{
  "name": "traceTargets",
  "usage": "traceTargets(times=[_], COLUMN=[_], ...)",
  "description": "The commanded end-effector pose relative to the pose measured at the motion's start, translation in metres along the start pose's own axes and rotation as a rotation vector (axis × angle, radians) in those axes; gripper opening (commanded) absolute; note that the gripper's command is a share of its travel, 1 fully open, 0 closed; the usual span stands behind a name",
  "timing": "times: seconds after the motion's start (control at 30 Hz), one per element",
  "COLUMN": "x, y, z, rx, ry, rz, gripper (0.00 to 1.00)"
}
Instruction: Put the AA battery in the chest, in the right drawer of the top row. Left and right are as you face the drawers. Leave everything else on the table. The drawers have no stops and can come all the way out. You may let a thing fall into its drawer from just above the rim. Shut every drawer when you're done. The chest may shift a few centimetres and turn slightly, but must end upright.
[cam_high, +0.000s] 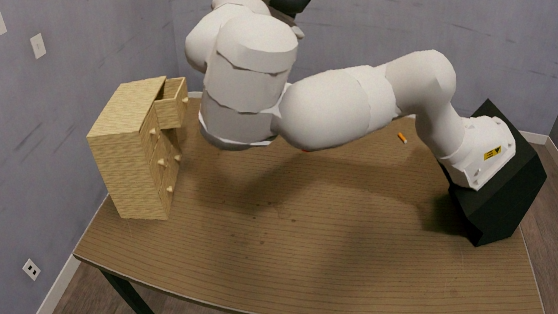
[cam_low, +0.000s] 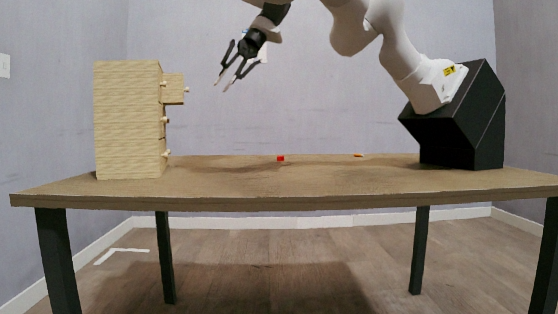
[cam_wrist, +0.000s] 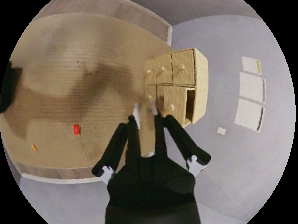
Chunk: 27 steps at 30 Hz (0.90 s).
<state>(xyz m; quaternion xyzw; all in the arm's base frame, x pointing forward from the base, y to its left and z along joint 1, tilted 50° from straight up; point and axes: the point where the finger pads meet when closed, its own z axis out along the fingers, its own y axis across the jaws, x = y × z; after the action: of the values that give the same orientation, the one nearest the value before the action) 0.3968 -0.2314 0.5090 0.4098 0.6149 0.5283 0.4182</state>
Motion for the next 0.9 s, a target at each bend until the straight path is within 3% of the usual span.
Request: traceTargets(times=[0.0,0.87], x=[0.000,0.002], y=[-0.002,-0.008], z=[-0.003,-0.022], rx=[0.028,0.156], ry=[-0.002,-0.029], rz=[0.139,0.504], gripper=[0.28,0.28])
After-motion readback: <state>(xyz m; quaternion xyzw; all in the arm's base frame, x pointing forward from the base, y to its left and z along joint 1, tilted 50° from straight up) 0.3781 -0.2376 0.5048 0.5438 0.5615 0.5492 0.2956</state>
